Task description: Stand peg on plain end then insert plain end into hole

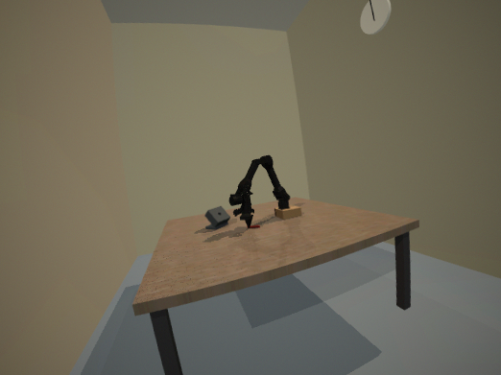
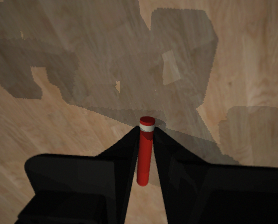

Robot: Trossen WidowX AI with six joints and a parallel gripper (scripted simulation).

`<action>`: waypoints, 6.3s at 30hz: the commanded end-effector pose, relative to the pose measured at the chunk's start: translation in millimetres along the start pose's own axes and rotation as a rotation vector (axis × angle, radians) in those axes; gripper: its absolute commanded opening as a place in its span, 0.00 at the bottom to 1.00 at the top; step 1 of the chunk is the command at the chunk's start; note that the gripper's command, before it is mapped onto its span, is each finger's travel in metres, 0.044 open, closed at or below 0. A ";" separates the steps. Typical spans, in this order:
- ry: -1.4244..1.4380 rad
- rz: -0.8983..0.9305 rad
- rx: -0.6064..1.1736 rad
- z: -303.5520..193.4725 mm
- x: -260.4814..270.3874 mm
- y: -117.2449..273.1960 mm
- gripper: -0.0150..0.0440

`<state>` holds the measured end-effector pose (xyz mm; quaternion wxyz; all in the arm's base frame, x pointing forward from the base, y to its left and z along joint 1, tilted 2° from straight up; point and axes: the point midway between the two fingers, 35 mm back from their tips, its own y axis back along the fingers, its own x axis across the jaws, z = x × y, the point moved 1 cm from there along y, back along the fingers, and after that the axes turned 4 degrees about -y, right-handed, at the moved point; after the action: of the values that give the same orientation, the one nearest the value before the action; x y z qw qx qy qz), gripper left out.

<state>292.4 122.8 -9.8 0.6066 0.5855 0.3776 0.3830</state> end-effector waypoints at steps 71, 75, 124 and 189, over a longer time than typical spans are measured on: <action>-0.001 0.044 -0.637 -42.8 -2.2 30.8 0.34; -0.001 0.046 -0.672 -45.5 -2.4 31.6 0.34; 0.001 0.074 -1.091 -81.0 -5.2 33.5 0.34; 0.015 0.080 -1.345 -106.8 -10.0 22.5 0.34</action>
<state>191.8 158.7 11.0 0.8218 0.0907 0.0386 0.5612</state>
